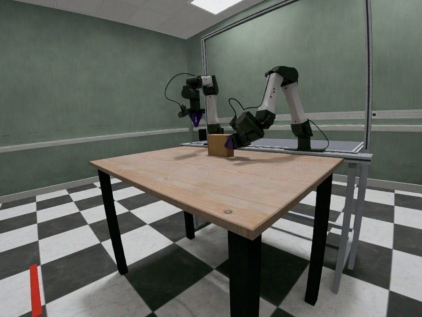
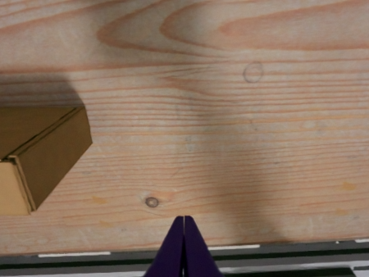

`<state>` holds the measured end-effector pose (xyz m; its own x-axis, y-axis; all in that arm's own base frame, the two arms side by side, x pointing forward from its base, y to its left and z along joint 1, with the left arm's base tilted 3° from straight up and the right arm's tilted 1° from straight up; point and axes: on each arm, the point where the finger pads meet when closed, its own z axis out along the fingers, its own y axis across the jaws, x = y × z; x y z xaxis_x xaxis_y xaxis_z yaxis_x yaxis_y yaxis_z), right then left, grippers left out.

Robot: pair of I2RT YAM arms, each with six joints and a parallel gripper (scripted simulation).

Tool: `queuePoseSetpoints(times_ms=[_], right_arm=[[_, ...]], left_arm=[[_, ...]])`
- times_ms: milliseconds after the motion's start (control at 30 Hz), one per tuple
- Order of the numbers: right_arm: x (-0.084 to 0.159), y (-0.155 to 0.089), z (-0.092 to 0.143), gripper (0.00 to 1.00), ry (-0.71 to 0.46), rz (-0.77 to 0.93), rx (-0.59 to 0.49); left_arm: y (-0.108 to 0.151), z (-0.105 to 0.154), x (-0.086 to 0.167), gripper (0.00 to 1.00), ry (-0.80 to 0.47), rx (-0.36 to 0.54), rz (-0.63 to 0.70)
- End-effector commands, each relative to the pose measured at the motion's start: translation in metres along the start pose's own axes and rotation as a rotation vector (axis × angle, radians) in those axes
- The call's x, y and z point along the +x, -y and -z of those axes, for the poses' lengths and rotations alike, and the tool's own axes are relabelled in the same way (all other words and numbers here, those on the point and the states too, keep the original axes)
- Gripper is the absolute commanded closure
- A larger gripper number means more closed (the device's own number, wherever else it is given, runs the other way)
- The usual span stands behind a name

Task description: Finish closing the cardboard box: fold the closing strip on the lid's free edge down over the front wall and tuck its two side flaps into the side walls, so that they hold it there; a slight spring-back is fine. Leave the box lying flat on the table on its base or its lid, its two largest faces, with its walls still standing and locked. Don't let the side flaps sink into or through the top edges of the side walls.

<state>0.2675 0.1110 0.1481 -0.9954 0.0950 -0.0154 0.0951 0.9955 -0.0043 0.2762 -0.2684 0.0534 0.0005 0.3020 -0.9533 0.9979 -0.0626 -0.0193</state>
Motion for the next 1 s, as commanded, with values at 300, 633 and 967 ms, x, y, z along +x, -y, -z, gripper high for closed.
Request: queuePoseSetpoints(times_ms=[300,633,967], right_arm=[[0.003,0.037,-0.002,0.99,-0.035,0.067,0.0],[-0.006,0.035,0.005,0.99,0.004,0.059,-0.006],[-0.006,0.035,0.005,0.99,0.004,0.059,-0.006]], left_arm=[[0.001,0.0,0.012,0.52,-0.014,-0.01,0.032],[0.001,0.0,0.012,0.46,-0.014,-0.01,0.032],[0.001,0.0,0.012,0.39,-0.014,-0.01,0.032]])
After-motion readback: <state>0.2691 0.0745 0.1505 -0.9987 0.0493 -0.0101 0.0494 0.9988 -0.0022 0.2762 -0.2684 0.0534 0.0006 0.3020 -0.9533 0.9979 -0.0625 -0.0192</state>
